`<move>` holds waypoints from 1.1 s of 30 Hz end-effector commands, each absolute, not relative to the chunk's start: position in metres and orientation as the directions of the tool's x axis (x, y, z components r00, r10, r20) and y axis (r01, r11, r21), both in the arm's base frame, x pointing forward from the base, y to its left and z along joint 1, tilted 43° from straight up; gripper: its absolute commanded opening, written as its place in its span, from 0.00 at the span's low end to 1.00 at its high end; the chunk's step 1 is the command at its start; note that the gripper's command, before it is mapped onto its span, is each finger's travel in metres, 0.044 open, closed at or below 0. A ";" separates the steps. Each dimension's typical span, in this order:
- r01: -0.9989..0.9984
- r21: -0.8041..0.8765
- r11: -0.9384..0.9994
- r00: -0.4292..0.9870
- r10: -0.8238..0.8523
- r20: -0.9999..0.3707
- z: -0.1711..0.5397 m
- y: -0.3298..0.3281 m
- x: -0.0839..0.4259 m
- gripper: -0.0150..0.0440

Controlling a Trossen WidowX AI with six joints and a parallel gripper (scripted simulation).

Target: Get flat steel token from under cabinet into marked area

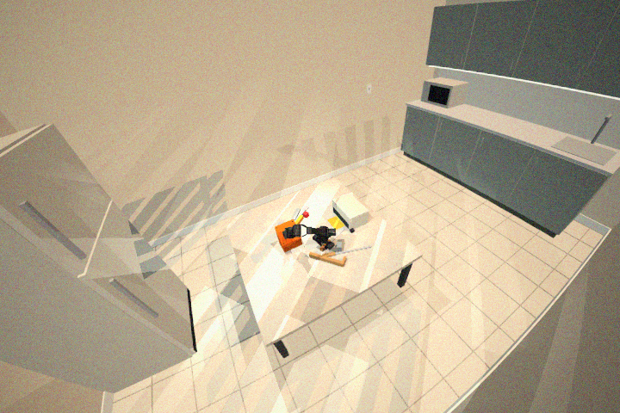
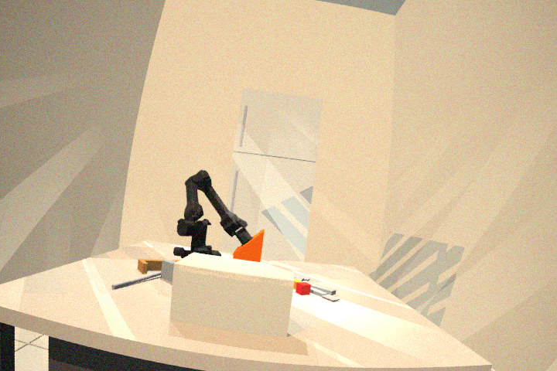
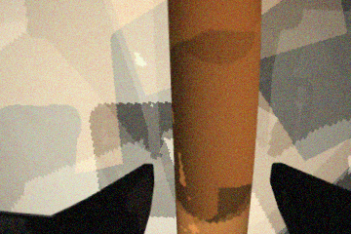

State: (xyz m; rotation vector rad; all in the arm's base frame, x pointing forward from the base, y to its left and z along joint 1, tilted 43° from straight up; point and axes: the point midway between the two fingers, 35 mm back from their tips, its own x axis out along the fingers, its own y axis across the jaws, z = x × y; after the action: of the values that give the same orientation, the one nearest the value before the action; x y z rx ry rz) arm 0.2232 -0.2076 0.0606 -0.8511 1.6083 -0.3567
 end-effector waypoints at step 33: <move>-0.306 -0.658 0.688 -0.008 -0.693 -0.721 0.057 -0.207 0.233 0.25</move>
State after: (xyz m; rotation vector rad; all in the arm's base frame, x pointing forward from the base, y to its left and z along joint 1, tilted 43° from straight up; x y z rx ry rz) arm 0.2281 -0.2071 0.0577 -0.8441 1.6067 -0.3598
